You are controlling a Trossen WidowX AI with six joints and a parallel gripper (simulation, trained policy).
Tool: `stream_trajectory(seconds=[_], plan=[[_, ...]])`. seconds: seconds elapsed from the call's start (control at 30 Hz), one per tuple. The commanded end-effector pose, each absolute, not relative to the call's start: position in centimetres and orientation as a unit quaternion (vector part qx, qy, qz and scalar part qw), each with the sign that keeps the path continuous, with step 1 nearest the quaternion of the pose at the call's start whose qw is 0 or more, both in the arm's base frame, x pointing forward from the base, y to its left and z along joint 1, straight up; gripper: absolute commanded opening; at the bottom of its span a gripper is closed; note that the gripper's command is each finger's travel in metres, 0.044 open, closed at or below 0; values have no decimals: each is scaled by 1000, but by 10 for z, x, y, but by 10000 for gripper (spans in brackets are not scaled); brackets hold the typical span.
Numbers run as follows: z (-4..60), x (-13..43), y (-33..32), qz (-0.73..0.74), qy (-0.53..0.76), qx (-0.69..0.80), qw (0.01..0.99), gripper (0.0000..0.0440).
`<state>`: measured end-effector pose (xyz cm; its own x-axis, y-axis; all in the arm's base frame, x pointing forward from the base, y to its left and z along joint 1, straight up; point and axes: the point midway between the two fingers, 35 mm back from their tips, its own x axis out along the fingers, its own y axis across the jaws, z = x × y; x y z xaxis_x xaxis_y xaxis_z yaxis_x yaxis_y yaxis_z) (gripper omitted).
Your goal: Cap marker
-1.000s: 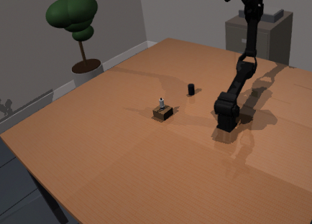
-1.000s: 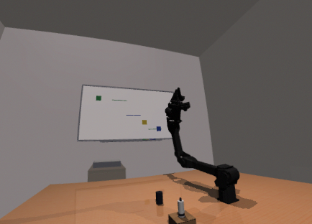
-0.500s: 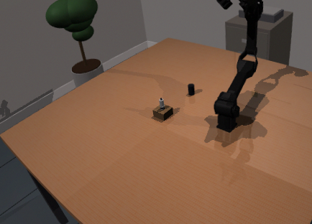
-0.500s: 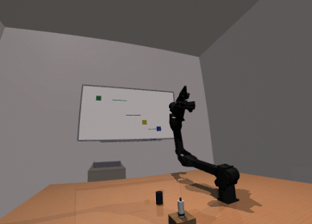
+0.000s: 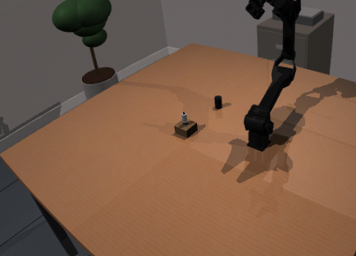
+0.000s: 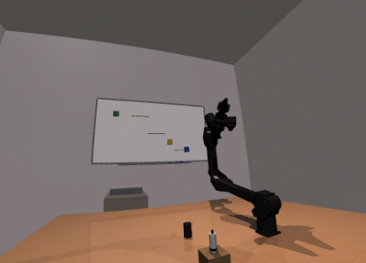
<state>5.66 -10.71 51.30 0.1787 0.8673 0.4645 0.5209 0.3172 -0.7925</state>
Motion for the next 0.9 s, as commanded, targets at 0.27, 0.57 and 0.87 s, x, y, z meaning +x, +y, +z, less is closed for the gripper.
stream_trajectory(seconds=[0.27,0.57,0.87], plan=[[495,50,-69,225,-585,-600,497,308],[483,45,-45,262,-554,-628,480,311],[471,42,-23,294,-518,-654,466,313]])
